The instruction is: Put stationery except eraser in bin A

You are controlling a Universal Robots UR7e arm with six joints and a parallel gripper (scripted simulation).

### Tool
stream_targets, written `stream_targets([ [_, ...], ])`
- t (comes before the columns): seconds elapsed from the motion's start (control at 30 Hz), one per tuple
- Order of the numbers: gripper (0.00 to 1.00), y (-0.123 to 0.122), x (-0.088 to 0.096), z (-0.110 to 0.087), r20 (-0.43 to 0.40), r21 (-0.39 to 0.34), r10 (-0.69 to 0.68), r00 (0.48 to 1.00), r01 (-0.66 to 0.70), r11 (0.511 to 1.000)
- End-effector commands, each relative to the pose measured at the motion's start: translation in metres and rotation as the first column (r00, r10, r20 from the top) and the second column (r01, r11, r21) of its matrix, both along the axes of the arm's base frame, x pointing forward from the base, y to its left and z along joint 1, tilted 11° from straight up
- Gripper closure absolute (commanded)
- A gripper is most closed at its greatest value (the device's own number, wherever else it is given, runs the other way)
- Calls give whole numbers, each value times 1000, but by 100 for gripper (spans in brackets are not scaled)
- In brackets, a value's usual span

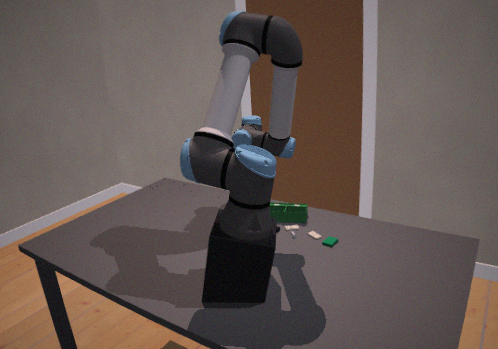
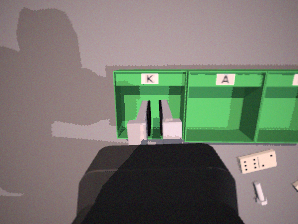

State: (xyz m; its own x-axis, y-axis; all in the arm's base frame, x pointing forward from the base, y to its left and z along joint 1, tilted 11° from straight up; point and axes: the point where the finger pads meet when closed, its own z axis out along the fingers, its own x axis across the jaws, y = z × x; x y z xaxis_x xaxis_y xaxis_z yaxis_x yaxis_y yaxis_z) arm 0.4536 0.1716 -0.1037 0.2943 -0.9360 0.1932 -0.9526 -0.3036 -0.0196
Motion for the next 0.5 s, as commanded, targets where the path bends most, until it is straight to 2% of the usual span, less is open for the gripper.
stream_targets([
  [0.0,69,2,2,-3,3,-1,-5,1000,5,1000],
  [0.1,69,1,3,-5,3,-1,-7,1000,7,1000],
  [0.47,69,-5,5,-34,3,-1,-7,1000,7,1000],
])
